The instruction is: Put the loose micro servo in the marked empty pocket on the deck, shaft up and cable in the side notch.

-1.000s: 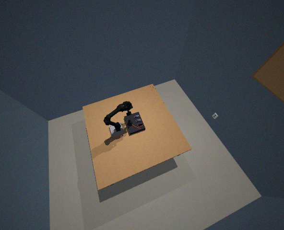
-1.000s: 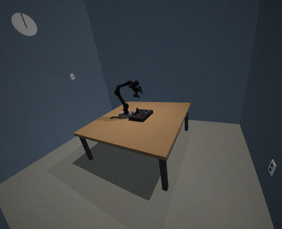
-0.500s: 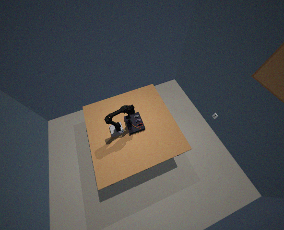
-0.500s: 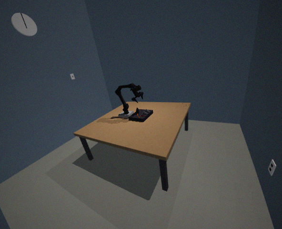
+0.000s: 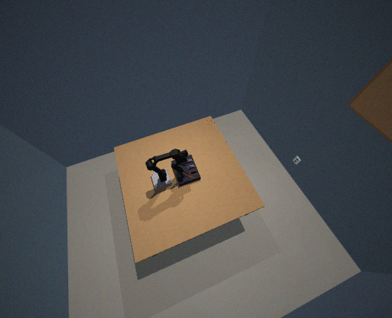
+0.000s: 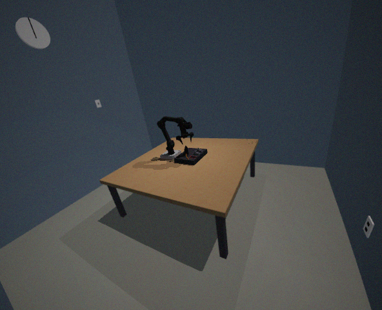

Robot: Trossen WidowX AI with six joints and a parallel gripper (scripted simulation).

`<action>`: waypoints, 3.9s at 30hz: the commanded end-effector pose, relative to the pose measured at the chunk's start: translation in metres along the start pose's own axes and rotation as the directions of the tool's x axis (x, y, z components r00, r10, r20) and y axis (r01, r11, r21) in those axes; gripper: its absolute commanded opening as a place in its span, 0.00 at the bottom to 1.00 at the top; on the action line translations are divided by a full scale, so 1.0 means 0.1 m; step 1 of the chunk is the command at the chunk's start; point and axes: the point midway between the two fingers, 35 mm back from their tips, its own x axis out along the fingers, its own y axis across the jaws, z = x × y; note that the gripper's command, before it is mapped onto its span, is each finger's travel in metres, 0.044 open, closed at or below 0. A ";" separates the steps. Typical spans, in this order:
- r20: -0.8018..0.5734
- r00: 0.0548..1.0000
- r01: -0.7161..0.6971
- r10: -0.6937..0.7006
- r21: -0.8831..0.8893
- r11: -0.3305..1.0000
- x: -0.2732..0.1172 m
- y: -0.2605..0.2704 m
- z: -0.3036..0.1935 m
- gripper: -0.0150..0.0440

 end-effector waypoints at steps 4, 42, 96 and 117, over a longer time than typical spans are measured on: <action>0.011 0.995 0.097 -0.100 0.147 0.984 0.17 -0.21 0.07 1.00; 0.011 0.995 0.097 -0.100 0.147 0.984 0.62 -0.26 0.08 0.64; 0.013 0.995 0.096 -0.099 0.147 0.984 0.32 -0.15 0.40 0.25; 0.017 0.995 0.101 -0.101 -0.002 0.995 0.29 -0.38 0.77 0.25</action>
